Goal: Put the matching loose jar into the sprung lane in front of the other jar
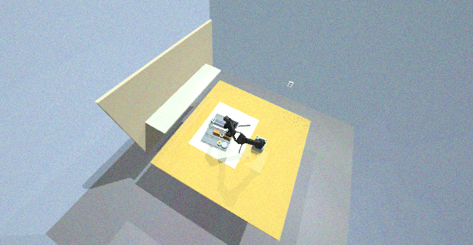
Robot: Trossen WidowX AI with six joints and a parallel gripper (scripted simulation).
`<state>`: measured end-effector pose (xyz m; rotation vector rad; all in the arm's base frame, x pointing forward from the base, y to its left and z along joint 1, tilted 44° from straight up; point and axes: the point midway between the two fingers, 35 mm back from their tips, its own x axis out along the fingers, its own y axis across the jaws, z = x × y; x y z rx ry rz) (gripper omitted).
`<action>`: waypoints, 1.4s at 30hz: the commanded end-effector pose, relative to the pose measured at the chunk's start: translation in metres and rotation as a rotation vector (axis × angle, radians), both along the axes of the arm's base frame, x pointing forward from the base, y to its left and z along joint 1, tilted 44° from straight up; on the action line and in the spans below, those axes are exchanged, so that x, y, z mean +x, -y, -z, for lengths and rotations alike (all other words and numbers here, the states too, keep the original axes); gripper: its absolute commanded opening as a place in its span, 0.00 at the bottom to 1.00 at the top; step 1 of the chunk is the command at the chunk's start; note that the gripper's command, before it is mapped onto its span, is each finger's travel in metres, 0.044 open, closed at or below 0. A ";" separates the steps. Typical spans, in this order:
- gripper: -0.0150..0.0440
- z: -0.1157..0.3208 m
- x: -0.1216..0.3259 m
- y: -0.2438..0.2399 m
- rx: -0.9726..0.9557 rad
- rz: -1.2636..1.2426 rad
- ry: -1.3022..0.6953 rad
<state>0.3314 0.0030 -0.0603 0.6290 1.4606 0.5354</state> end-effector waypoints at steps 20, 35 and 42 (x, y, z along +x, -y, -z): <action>0.25 -0.001 -0.001 -0.001 0.006 0.003 0.013; 0.25 -0.001 -0.004 -0.001 0.006 0.003 0.013; 0.25 -0.001 -0.005 -0.001 0.006 0.003 0.013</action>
